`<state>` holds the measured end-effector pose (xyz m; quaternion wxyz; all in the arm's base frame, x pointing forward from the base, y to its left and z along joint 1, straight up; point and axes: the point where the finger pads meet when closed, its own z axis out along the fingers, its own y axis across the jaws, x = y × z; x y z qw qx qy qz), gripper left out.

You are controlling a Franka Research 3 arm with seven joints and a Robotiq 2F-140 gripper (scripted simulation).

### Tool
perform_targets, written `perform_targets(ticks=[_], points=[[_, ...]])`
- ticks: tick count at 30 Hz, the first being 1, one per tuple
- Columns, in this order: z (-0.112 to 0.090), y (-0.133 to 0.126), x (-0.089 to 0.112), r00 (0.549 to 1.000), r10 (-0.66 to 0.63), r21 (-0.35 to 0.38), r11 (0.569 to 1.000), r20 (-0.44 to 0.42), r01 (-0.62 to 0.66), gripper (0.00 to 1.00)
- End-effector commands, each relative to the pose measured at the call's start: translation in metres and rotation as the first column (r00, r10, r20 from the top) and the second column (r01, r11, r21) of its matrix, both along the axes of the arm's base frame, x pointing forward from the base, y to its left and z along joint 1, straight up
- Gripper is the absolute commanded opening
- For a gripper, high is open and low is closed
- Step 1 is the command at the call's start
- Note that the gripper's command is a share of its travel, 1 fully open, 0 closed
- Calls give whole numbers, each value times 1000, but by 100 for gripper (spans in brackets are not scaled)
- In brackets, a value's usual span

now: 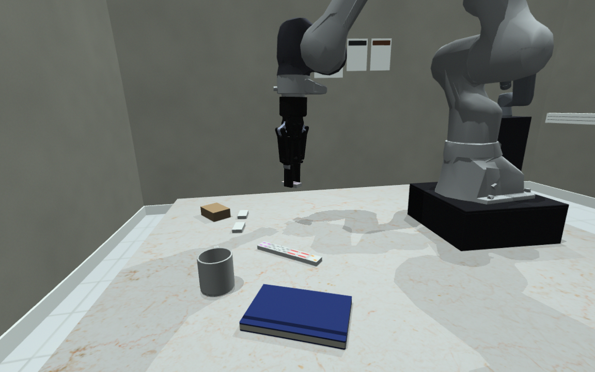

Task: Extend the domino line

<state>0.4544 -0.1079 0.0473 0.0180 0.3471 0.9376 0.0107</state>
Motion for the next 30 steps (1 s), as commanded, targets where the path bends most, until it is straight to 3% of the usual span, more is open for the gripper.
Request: perform_targets(ticks=[1,4,9,24,30], points=[[-2,12,4,997,-57,-10,998,-42,57,23],[-1,58,67,999,-5,-15,1000,-42,5,23],[-4,126,125,998,51,-3,999,-41,-51,23],[-5,126,126,998,51,-3,999,-41,-52,23],[-23,126,126,998,51,-3,999,-42,-52,23]])
